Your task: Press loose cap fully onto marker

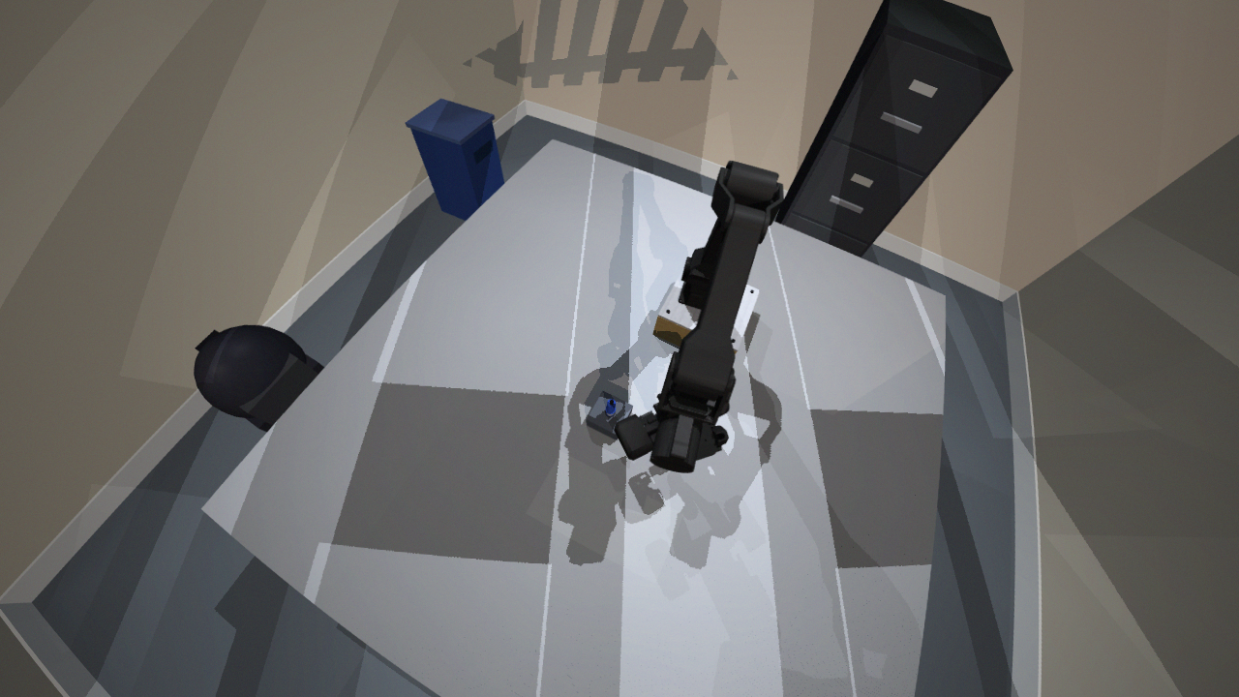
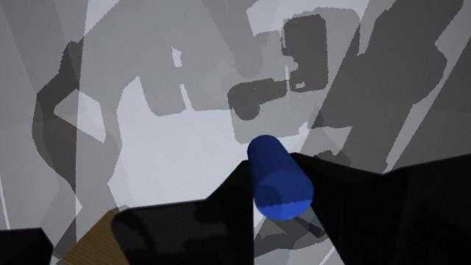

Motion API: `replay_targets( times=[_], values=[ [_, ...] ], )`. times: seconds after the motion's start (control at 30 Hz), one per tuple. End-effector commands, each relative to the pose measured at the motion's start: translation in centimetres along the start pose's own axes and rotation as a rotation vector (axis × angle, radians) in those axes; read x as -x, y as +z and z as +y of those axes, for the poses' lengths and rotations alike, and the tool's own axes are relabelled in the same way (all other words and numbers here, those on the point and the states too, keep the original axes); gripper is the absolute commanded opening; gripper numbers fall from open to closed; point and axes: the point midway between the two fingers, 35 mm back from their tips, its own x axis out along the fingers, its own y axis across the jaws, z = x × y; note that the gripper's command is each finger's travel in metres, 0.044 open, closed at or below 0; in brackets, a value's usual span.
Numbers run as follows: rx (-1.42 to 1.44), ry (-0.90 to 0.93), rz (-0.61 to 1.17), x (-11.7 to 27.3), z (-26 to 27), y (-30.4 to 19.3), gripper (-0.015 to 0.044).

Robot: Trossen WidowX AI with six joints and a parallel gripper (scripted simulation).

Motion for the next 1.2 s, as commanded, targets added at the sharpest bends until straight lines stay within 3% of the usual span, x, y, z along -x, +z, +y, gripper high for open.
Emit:
replay_targets(
  times=[0.0, 0.93, 1.17],
  values=[
    [-0.001, -0.006, -0.003, 0.7, -1.0, -0.8, 0.0],
    [-0.001, -0.01, 0.004, 5.1, -6.1, -9.0, 0.0],
    [-0.001, -0.01, 0.004, 4.7, -6.2, -9.2, 0.0]
  ],
)
